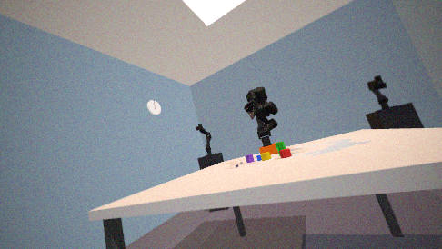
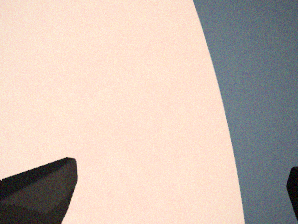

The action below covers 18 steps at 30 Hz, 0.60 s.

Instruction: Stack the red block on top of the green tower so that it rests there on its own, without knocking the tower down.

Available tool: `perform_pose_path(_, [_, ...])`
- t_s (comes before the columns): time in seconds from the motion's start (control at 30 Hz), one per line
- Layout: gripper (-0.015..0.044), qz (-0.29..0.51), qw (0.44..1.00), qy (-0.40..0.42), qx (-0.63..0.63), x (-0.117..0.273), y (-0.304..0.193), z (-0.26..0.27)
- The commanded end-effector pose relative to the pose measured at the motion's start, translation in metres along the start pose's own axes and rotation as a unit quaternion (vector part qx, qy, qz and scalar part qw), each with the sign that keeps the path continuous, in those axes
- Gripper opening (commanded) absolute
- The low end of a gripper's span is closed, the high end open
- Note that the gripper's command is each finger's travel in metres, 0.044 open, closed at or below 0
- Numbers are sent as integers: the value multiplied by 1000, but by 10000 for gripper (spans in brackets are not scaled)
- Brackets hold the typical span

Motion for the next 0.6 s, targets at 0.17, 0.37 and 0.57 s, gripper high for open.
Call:
perform_pose_path(0.17, [440,25,978,109,-175,-11,14,25])
perform_pose_path(0.37, [440,71,937,175,-294,-11,20,41])
perform_pose_path(0.57, [440,136,877,225,-403,-8,24,57])
Point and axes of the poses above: the point midway between the two fingers, 35 mm back from their tips, its own x axis back along the fingers, its own z axis across the jaws, y = z × x, the point moved 1 cm from there along x, back along the fingers, and after that the axes turned 7 degrees about x, right-handed, at the moved point
